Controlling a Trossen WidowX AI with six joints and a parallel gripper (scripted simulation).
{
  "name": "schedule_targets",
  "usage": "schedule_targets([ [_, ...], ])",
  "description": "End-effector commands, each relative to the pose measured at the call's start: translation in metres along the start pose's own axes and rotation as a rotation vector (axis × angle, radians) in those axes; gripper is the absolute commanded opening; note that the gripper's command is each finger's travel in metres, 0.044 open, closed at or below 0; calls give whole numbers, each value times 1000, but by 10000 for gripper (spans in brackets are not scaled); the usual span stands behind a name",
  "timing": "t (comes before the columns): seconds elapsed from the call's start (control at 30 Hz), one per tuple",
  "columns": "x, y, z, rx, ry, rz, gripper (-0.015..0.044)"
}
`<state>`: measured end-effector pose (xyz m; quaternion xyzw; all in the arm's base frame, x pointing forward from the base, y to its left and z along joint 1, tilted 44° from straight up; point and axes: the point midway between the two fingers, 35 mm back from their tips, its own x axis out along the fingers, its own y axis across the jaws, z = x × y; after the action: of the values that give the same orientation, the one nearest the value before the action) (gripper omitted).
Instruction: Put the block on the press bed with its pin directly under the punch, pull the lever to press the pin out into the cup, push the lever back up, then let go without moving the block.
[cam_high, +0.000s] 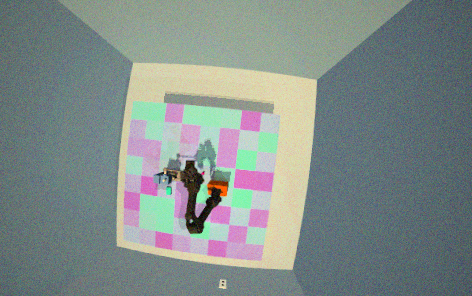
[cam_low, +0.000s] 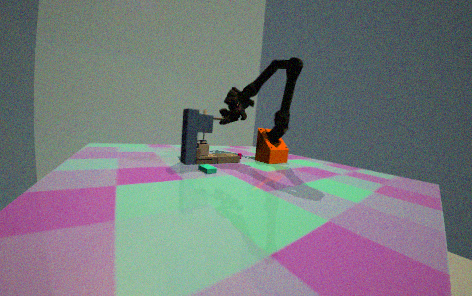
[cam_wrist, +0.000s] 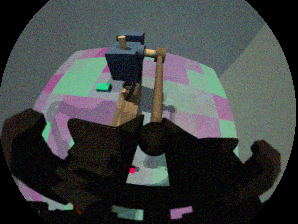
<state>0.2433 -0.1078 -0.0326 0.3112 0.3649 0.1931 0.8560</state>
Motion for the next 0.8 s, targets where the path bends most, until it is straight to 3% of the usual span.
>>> schedule_targets([
  [0.0, 7, 0, -7, 13, 23, 4, 0],
  [0.77, 15, 0, -15, 13, 23, 4, 0],
])
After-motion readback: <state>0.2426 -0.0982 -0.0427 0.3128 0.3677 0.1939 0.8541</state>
